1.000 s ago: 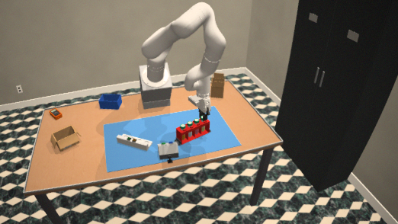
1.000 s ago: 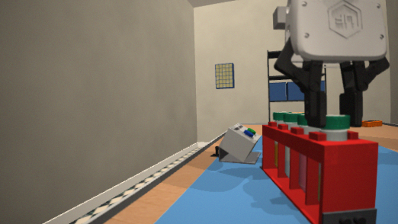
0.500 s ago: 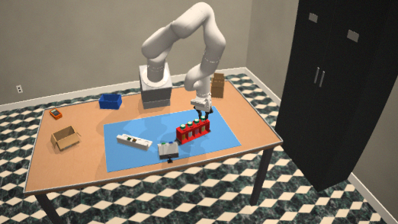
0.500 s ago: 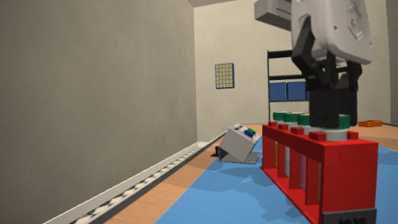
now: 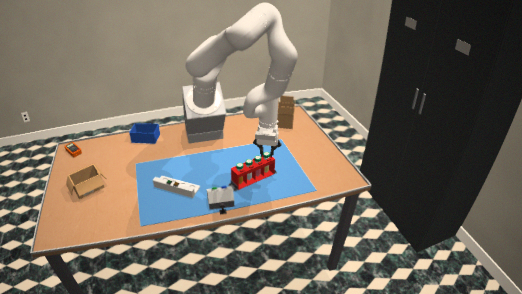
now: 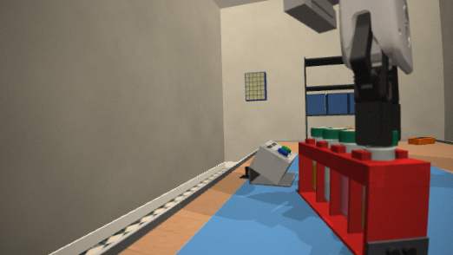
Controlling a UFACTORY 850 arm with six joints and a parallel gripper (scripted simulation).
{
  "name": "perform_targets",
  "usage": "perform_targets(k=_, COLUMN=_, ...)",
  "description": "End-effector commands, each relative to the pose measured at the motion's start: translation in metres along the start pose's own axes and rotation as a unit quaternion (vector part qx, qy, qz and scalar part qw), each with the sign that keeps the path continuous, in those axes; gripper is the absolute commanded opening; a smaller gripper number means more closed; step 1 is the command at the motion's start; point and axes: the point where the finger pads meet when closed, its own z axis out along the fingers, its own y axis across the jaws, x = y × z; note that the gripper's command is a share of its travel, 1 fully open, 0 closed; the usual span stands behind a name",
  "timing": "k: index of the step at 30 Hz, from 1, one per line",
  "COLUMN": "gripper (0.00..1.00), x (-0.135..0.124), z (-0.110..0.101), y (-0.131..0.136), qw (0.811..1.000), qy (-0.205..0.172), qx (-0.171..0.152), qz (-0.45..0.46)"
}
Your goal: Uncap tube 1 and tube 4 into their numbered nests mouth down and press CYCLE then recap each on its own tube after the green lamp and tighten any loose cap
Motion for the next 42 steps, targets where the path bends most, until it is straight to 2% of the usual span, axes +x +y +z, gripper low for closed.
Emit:
perform_targets(k=1, gripper=0.46, x=0.0001, z=-0.0002, y=0.0003, qw=1.0, qy=0.001, qx=-0.003, qz=-0.002)
perform_targets(k=8, gripper=0.46, x=0.0001, z=-0.0002, y=0.0003, qw=1.0, qy=0.001, qx=-0.003, qz=-0.002)
perform_targets(k=11, gripper=0.46, x=0.0001, z=-0.0002, y=0.0002, qw=0.992, qy=0.002, qx=-0.003, qz=0.123)
perform_targets(k=16, gripper=0.46, x=0.0001, z=-0.0002, y=0.0003, qw=0.979, qy=0.002, qx=-0.003, qz=0.205)
perform_targets(k=20, gripper=0.46, x=0.0001, z=-0.0002, y=0.0003, qw=0.958, qy=0.002, qx=-0.003, qz=0.286)
perform_targets(k=21, gripper=0.46, x=0.0001, z=-0.0002, y=0.0003, qw=0.948, qy=0.002, qx=-0.004, qz=0.317)
perform_targets(k=23, gripper=0.46, x=0.0001, z=-0.0002, y=0.0003, qw=0.948, qy=0.002, qx=-0.004, qz=0.317)
perform_targets(k=24, gripper=0.46, x=0.0001, z=-0.0002, y=0.0003, qw=0.931, qy=0.002, qx=-0.003, qz=0.365)
perform_targets(k=25, gripper=0.46, x=0.0001, z=-0.0002, y=0.0003, qw=0.931, qy=0.002, qx=-0.003, qz=0.365)
perform_targets(k=26, gripper=0.46, x=0.0001, z=-0.0002, y=0.0003, qw=0.915, qy=0.002, qx=-0.003, qz=0.403)
perform_targets(k=27, gripper=0.46, x=0.0001, z=-0.0002, y=0.0003, qw=0.915, qy=0.002, qx=-0.003, qz=0.403)
perform_targets(k=28, gripper=0.46, x=0.0001, z=-0.0002, y=0.0003, qw=0.899, qy=0.003, qx=-0.003, qz=0.439)
perform_targets(k=29, gripper=0.46, x=0.0001, z=-0.0002, y=0.0003, qw=0.898, qy=0.002, qx=-0.002, qz=0.441)
perform_targets(k=30, gripper=0.46, x=0.0001, z=-0.0002, y=0.0003, qw=0.881, qy=0.003, qx=-0.003, qz=0.473)
perform_targets(k=31, gripper=0.46, x=0.0001, z=-0.0002, y=0.0003, qw=0.878, qy=0.003, qx=-0.002, qz=0.478)
perform_targets(k=32, gripper=0.46, x=0.0001, z=-0.0002, y=0.0003, qw=0.862, qy=0.003, qx=-0.003, qz=0.507)
perform_targets(k=33, gripper=0.46, x=0.0001, z=-0.0002, y=0.0003, qw=0.858, qy=0.003, qx=-0.002, qz=0.514)
perform_targets(k=34, gripper=0.46, x=0.0001, z=-0.0002, y=0.0003, qw=0.841, qy=0.003, qx=-0.004, qz=0.541)
perform_targets(k=36, gripper=0.46, x=0.0001, z=-0.0002, y=0.0003, qw=0.836, qy=0.003, qx=-0.002, qz=0.549)
perform_targets(k=37, gripper=0.46, x=0.0001, z=-0.0002, y=0.0003, qw=0.812, qy=0.003, qx=-0.002, qz=0.584)
perform_targets(k=40, gripper=0.46, x=0.0001, z=-0.0002, y=0.0003, qw=0.812, qy=0.003, qx=-0.002, qz=0.584)
perform_targets(k=42, gripper=0.46, x=0.0001, z=-0.0002, y=0.0003, qw=0.761, qy=0.003, qx=-0.002, qz=0.649)
